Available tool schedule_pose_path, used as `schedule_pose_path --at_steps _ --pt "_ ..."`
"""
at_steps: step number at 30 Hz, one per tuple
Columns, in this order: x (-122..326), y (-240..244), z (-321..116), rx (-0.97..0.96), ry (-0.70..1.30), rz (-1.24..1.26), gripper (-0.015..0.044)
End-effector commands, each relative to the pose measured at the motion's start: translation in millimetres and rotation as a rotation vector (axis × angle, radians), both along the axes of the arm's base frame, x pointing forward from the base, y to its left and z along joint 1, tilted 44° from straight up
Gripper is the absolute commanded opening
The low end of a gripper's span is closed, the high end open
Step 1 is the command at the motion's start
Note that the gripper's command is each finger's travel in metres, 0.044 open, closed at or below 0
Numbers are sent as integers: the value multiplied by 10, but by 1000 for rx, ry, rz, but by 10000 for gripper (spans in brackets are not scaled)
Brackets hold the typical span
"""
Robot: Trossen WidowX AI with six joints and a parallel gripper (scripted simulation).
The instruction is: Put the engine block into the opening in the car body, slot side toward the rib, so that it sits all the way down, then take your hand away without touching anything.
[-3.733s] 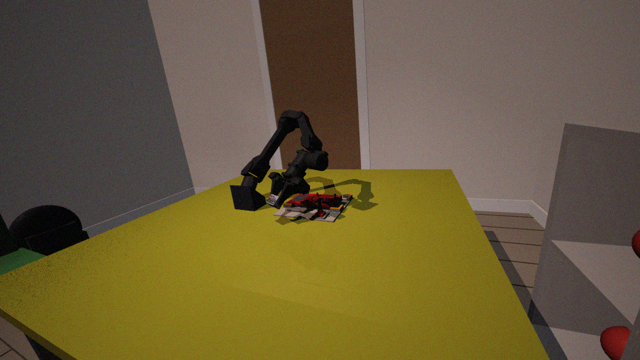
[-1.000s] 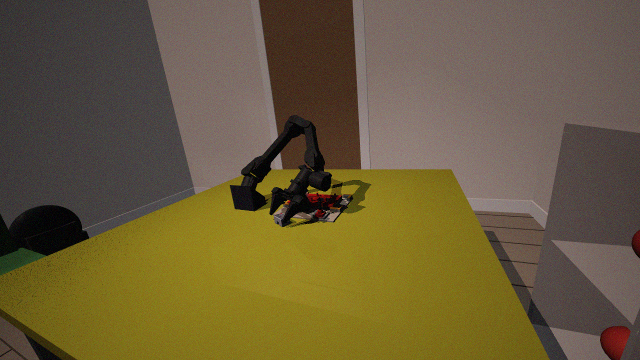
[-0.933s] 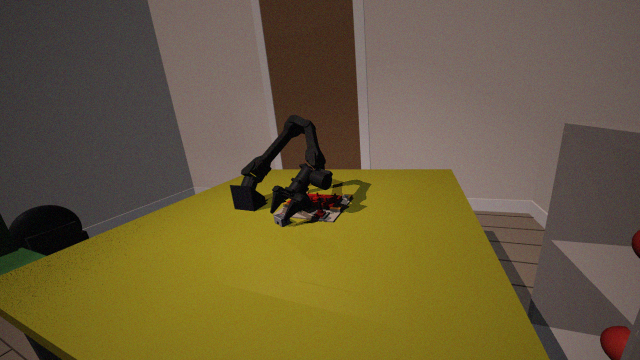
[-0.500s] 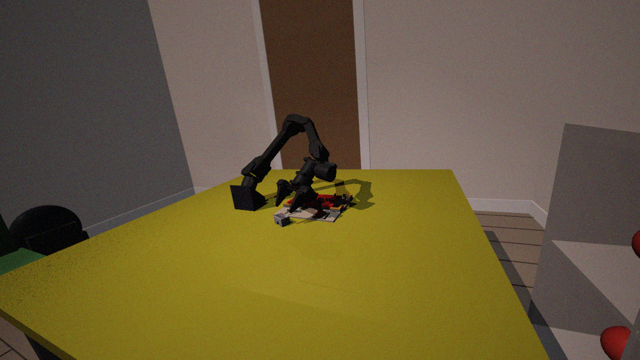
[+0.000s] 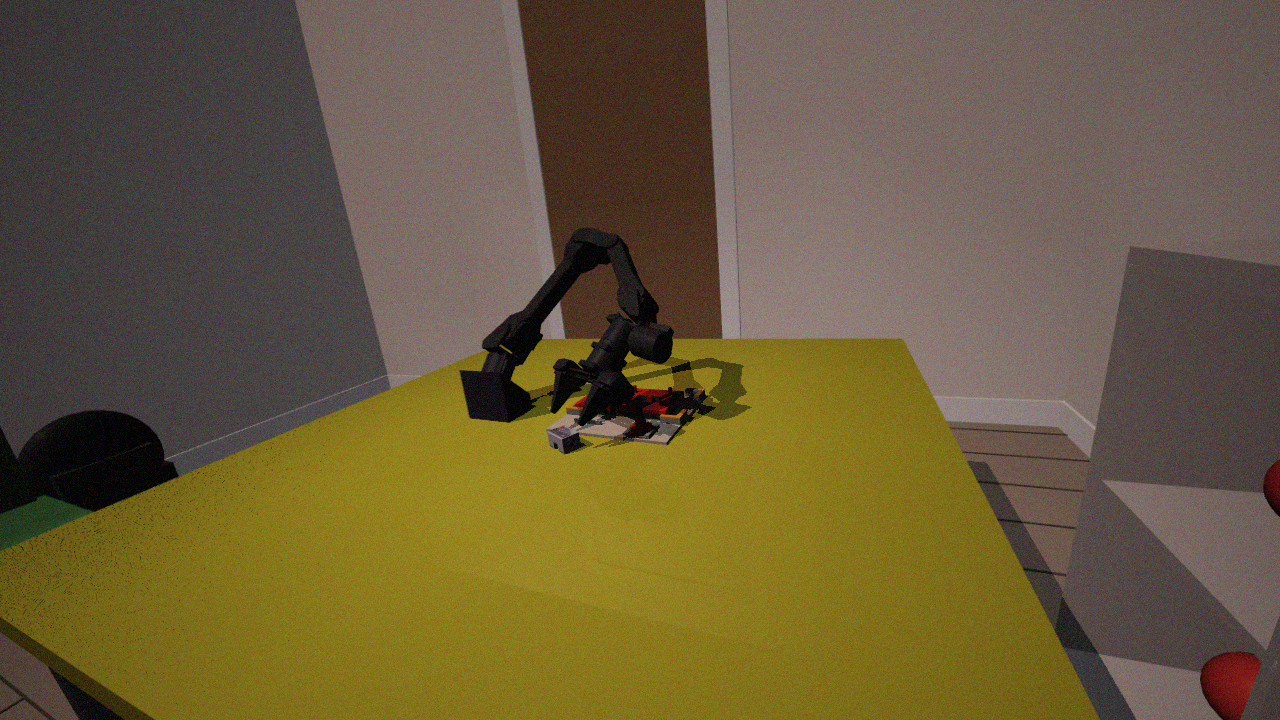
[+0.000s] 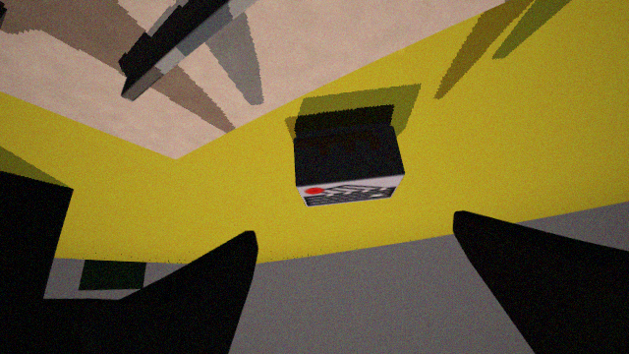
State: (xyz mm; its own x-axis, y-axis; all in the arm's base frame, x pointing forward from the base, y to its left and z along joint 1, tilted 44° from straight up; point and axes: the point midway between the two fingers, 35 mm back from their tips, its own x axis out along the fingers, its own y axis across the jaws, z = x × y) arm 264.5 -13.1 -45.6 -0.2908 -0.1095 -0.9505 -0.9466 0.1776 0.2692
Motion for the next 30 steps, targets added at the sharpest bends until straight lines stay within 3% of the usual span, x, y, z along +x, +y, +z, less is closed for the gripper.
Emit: schedule_pose_path --at_steps 1,30 --pt "-20 -12 -19 18 6 -75 440" --pt "-109 -185 -79 197 163 -1036 440"
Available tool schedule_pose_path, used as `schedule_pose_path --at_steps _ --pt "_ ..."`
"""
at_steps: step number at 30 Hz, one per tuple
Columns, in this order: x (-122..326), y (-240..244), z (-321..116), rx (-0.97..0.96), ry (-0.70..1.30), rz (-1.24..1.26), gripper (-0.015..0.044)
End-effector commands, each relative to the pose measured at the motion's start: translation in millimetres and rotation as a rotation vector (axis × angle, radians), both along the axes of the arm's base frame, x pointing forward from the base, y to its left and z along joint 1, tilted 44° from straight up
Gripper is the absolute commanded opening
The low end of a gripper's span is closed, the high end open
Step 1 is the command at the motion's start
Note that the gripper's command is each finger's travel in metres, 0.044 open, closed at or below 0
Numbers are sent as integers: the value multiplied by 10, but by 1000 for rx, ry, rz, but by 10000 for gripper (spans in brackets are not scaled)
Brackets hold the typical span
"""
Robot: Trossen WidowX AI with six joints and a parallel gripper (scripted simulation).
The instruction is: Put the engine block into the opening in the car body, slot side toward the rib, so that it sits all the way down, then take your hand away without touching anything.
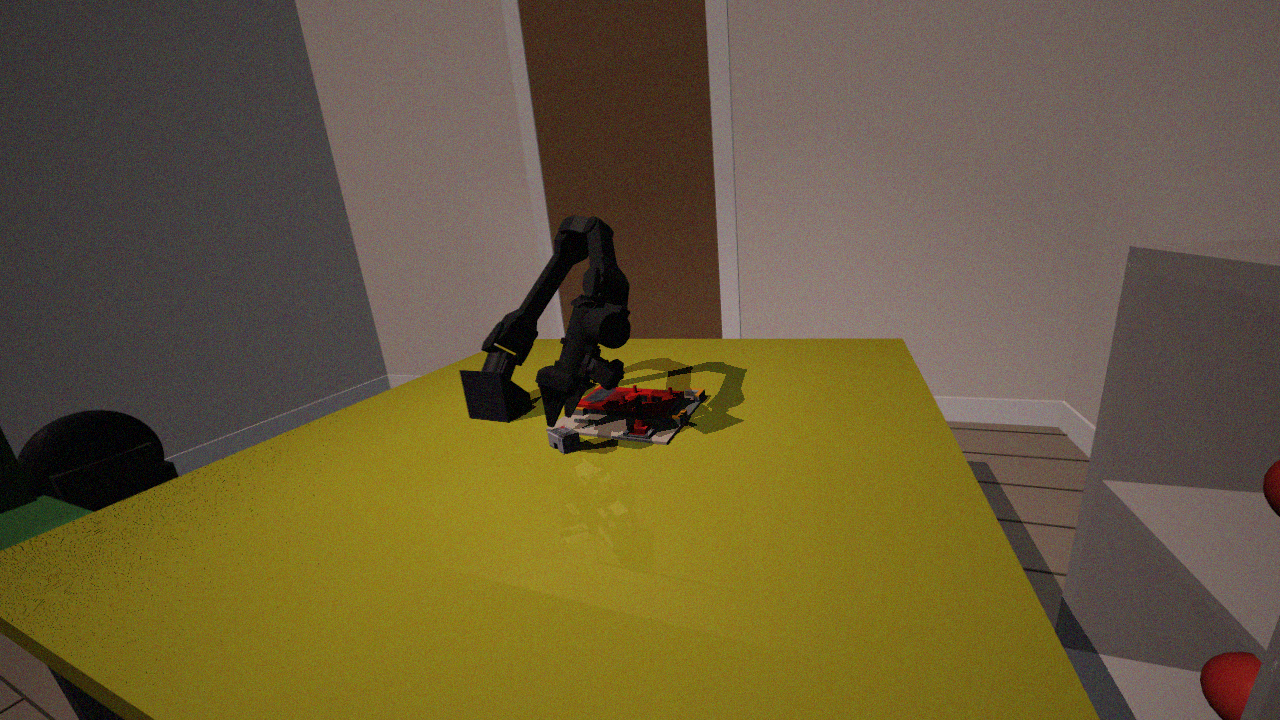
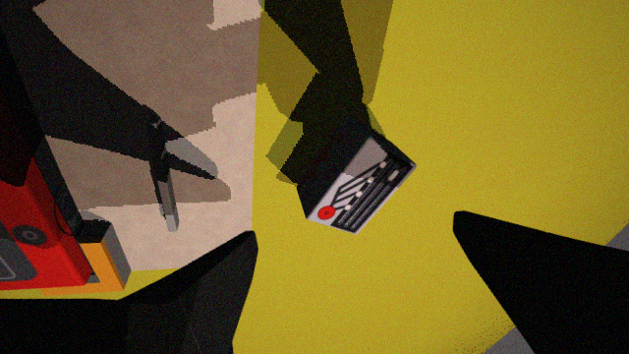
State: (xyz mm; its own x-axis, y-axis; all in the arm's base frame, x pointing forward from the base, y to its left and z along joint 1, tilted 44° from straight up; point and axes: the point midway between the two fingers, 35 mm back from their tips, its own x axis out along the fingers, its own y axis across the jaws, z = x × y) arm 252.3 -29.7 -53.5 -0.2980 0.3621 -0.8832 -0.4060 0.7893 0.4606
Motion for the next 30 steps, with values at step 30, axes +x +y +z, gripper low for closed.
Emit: schedule_pose_path --at_steps 30 --pt "42 -279 3 192 219 -729 440"
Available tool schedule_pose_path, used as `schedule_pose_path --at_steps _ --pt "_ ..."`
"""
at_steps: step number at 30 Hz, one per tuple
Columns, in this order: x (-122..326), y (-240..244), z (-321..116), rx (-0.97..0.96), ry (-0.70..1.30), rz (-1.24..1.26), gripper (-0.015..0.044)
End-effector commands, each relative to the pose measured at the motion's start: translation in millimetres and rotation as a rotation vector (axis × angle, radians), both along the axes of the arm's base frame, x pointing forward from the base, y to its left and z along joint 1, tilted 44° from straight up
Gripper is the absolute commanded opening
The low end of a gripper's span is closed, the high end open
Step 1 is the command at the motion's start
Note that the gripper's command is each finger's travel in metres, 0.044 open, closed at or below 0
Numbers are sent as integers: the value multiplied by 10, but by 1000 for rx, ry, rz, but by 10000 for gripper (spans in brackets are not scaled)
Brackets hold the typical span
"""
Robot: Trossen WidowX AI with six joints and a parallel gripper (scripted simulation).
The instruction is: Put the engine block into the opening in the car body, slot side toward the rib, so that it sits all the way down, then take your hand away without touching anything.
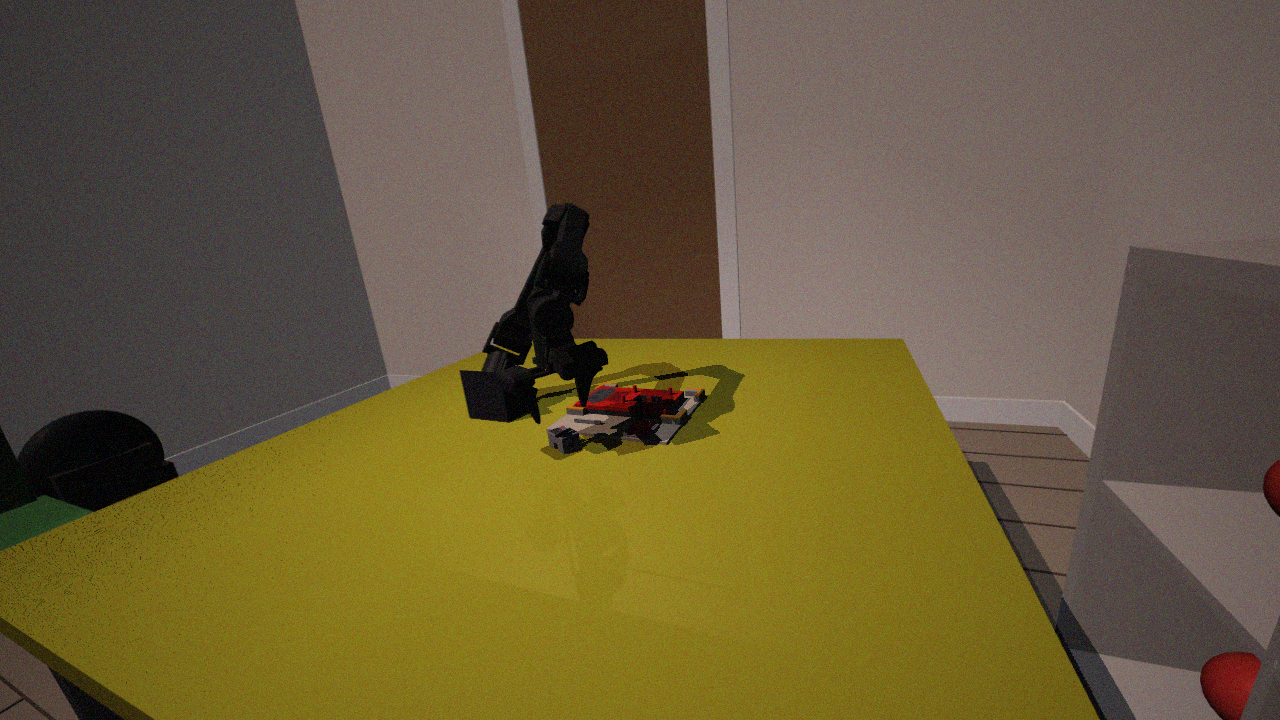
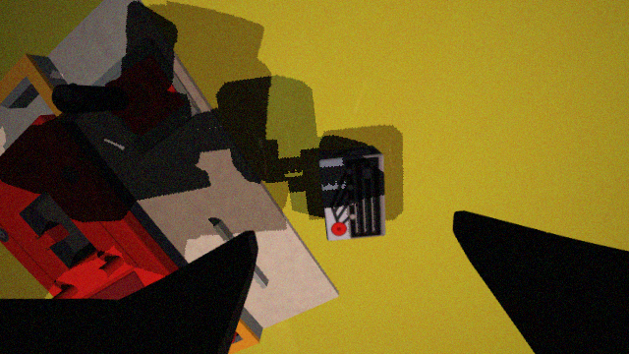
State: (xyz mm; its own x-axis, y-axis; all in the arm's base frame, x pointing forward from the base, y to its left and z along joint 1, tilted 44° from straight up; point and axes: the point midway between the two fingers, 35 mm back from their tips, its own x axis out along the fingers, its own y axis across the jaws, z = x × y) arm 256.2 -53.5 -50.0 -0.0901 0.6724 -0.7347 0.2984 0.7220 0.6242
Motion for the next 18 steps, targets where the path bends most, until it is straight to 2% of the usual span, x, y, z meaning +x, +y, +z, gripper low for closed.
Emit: schedule_pose_path --at_steps 1,18 --pt "3 -32 -41 2 -1 -4 440" --pt "-18 156 -241 3 -2 -4 440"
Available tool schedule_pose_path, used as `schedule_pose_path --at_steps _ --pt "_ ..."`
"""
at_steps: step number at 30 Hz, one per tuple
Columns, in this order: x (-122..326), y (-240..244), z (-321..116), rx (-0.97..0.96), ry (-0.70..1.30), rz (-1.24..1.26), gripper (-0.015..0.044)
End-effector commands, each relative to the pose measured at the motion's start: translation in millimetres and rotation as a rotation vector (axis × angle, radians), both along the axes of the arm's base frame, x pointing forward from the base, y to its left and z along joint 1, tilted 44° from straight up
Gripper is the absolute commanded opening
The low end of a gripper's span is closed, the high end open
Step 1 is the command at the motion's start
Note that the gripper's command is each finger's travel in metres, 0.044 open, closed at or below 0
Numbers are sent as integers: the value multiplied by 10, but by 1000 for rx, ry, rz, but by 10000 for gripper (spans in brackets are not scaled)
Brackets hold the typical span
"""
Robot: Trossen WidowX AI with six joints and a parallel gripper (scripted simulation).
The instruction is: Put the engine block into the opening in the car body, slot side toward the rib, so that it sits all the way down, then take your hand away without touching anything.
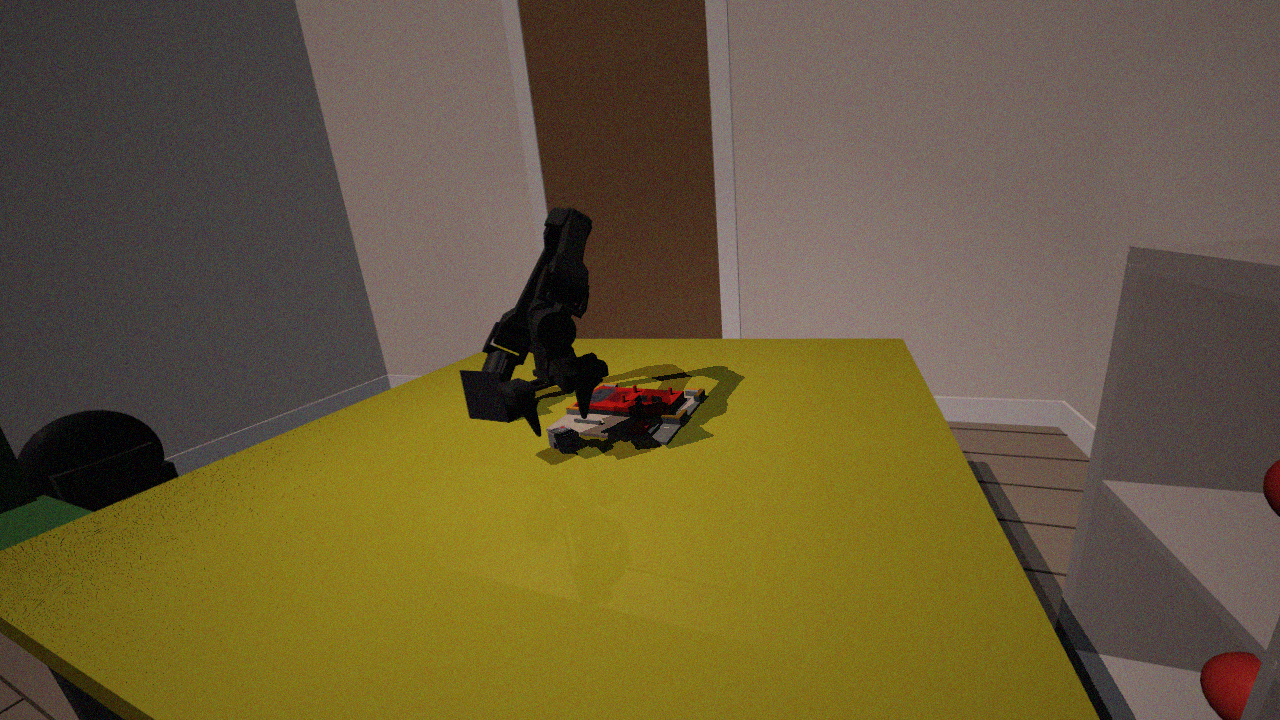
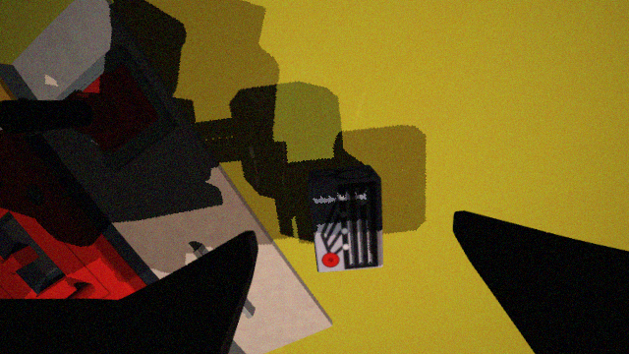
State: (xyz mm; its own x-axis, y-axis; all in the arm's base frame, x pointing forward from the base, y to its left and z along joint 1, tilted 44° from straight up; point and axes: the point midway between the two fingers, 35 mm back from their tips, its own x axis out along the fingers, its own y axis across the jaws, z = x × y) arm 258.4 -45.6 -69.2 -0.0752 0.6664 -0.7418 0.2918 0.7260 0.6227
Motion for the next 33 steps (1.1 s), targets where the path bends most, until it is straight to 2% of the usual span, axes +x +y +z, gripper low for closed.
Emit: schedule_pose_path --at_steps 1,11,22,29,33 --pt "-43 88 -61 11 14 1 440" --pt "-56 171 -145 12 14 1 440" --pt "-56 171 -145 12 14 1 151" --pt "-56 171 -145 12 14 1 105" --pt "-43 139 -119 12 14 1 0"
